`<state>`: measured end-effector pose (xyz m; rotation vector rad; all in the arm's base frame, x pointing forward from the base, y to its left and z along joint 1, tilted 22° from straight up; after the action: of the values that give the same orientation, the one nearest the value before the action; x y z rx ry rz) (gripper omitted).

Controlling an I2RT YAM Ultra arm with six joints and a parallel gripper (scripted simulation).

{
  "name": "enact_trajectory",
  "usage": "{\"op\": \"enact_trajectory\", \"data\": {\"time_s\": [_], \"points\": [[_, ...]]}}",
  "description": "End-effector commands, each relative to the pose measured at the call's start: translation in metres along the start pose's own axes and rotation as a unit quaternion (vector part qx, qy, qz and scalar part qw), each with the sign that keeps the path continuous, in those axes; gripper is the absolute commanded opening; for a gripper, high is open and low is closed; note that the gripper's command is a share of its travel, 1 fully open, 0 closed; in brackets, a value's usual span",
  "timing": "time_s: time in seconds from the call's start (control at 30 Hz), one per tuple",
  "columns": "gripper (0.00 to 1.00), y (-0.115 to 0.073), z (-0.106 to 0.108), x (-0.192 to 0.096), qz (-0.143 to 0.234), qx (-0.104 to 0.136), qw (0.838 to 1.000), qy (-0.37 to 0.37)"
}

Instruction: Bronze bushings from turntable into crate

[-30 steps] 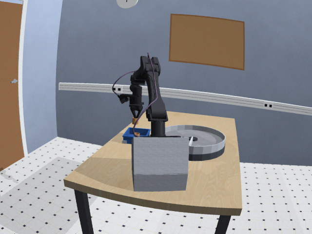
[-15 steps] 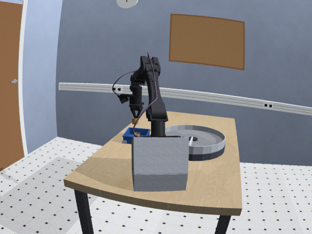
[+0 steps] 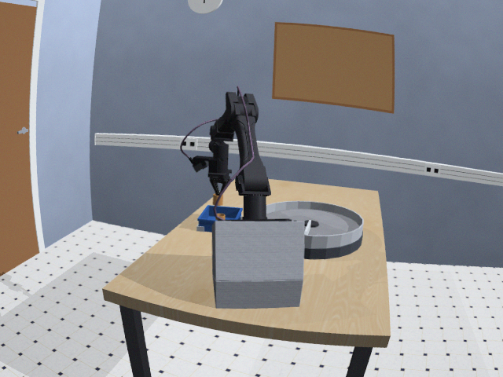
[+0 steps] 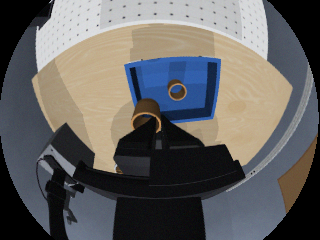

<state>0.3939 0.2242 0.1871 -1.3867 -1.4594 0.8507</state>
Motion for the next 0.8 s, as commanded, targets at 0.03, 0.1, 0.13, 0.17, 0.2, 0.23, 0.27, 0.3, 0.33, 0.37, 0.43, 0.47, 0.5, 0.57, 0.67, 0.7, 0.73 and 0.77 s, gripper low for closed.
{"op": "enact_trajectory", "data": {"time_s": [0.03, 0.1, 0.13, 0.17, 0.2, 0.23, 0.27, 0.3, 0.33, 0.37, 0.43, 0.47, 0.5, 0.57, 0.67, 0.7, 0.73, 0.77], "points": [[0.00, 0.037, -0.002, -0.004, 0.000, 0.005, 1.000, 0.001], [0.00, 0.037, -0.002, -0.004, 0.000, 0.005, 1.000, 0.001], [0.00, 0.033, -0.013, 0.002, -0.012, -0.012, 1.000, 0.002], [0.00, 0.037, -0.012, 0.001, -0.011, -0.011, 1.000, 0.002], [0.00, 0.046, -0.007, -0.002, -0.005, -0.002, 1.000, 0.002], [0.00, 0.051, -0.003, -0.005, -0.001, 0.004, 1.000, 0.001], [0.00, 0.049, -0.003, -0.005, -0.003, 0.001, 1.000, 0.002], [0.00, 0.039, -0.008, -0.002, -0.011, -0.010, 1.000, 0.003], [0.00, 0.033, -0.013, 0.002, -0.018, -0.020, 1.000, 0.003], [0.00, 0.031, -0.014, 0.003, -0.019, -0.022, 1.000, 0.003], [0.00, 0.031, -0.014, 0.004, -0.020, -0.022, 1.000, 0.003], [0.00, 0.031, -0.014, 0.004, -0.020, -0.022, 1.000, 0.003], [0.00, 0.031, -0.014, 0.004, -0.020, -0.022, 1.000, 0.003], [0.00, 0.031, -0.014, 0.004, -0.020, -0.022, 1.000, 0.003], [0.00, 0.031, -0.013, 0.003, -0.018, -0.020, 1.000, 0.002], [0.00, 0.031, -0.012, 0.003, -0.017, -0.019, 1.000, 0.002], [0.00, 0.031, -0.012, 0.003, -0.017, -0.019, 1.000, 0.002], [0.00, 0.031, -0.012, 0.003, -0.017, -0.019, 1.000, 0.002]]}}
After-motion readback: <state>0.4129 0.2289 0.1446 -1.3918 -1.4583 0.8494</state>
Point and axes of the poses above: the point where the finger pads meet when closed, its own y axis out along the fingers, its own z axis across the jaws, x = y × z, the point moved 6 cm from there along -y, back along the fingers, and after that the axes turned 5 degrees about y, right-handed, at the moved point
